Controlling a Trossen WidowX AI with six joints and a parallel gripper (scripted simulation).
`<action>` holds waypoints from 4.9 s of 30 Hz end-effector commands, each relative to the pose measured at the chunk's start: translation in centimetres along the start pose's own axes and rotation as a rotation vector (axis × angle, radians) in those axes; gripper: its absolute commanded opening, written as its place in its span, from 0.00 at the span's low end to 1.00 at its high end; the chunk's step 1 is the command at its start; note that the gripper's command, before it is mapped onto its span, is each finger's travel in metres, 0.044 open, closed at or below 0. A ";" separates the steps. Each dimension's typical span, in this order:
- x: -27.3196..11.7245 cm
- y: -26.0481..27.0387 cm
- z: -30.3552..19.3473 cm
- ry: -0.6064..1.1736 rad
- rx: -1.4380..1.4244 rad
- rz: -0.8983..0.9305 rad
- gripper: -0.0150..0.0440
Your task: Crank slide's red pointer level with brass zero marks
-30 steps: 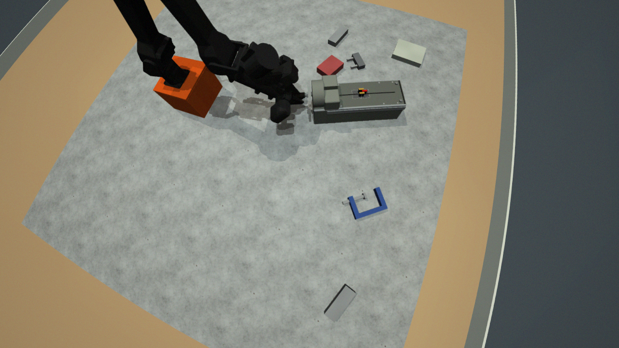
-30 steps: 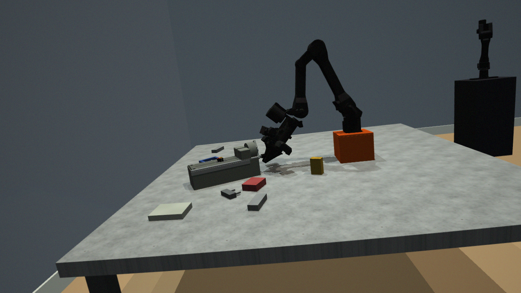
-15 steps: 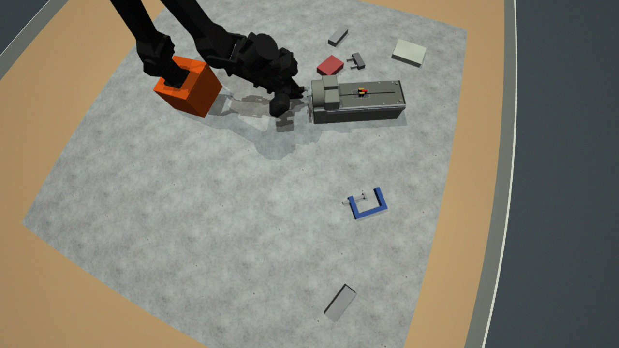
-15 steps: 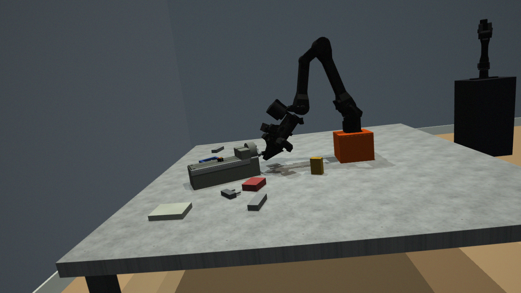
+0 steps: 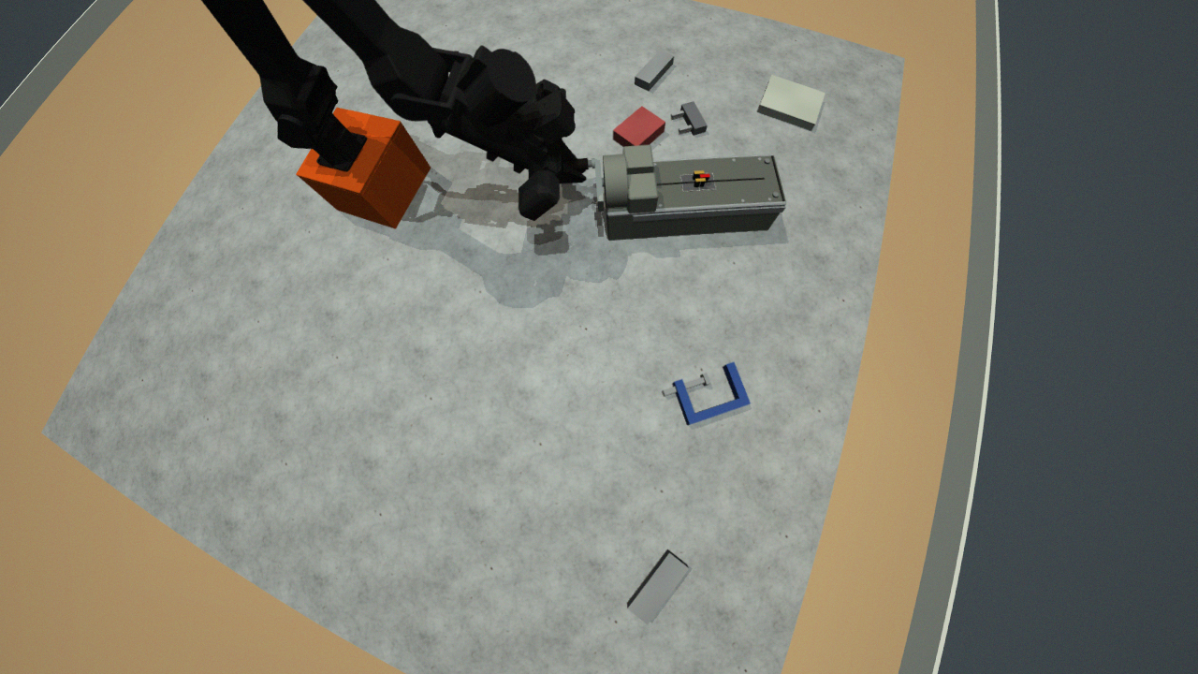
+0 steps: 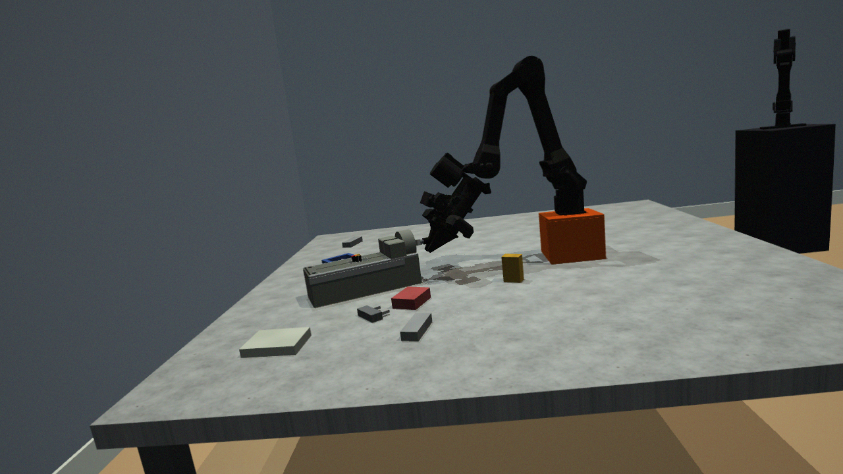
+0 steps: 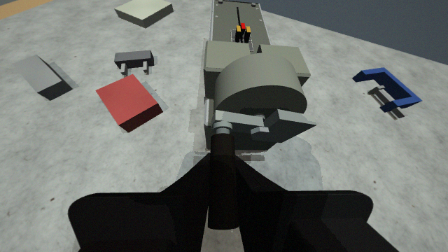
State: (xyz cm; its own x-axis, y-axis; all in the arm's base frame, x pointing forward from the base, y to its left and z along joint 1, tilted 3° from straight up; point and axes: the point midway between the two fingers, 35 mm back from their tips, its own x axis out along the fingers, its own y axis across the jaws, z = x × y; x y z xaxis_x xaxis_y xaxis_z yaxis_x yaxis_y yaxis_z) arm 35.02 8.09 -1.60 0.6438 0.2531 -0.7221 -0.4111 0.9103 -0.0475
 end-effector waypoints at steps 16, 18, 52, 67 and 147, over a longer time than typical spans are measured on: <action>-1.5 -1.3 1.4 -0.008 -0.001 0.001 0.25; -1.5 -1.4 1.5 -0.008 -0.001 0.001 0.25; -1.7 -2.0 1.6 -0.008 -0.001 0.001 0.25; -1.6 -2.0 1.6 -0.008 -0.001 0.001 0.25; -1.6 -2.1 1.5 -0.008 -0.001 0.001 0.25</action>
State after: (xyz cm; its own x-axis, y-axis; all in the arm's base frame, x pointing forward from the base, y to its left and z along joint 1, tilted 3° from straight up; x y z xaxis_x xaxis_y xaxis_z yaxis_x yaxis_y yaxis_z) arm 35.73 6.49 0.61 0.6435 0.2624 -0.7190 -0.4156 0.9087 -0.0403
